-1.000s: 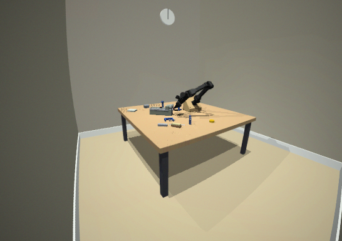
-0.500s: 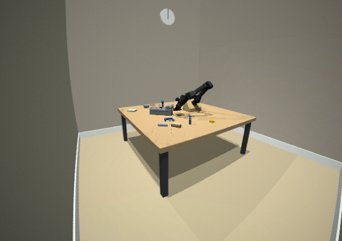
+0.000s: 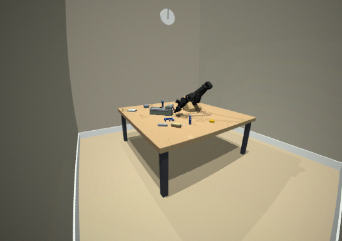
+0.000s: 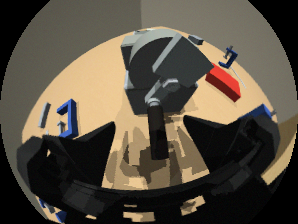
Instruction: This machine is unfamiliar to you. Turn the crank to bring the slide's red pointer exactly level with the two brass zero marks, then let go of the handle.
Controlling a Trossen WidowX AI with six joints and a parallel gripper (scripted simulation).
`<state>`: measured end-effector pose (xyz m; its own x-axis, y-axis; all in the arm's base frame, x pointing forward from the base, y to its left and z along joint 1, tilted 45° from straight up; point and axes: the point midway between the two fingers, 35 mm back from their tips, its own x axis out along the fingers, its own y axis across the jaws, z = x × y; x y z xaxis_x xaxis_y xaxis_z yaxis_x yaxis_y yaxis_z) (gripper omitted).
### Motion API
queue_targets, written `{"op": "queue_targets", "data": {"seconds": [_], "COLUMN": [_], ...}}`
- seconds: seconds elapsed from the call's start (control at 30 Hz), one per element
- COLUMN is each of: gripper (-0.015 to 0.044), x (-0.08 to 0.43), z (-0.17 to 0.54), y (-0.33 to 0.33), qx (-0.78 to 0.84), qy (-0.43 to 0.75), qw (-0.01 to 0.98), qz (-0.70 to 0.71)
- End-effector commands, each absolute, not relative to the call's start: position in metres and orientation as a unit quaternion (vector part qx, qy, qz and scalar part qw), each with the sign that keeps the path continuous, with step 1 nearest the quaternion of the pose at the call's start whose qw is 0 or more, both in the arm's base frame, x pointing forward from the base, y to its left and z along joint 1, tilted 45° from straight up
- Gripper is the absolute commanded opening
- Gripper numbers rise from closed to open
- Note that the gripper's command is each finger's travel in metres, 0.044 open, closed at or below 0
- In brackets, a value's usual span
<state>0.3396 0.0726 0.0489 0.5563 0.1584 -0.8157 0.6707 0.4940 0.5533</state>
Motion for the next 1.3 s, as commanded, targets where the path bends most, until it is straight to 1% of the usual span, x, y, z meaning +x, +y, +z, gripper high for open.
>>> {"op": "queue_targets", "data": {"seconds": [0.0,0.5,1.27], "gripper": [0.0388,0.0000,0.0000], "x": [0.336,0.336,0.343], "z": [0.043,0.043,0.054], "y": [0.073,0.073,0.075], "qx": [0.471,0.471,0.472], "qy": [0.441,0.441,0.441], "qw": [0.743,0.743,0.743], "qz": [-0.178,-0.178,-0.177]}}
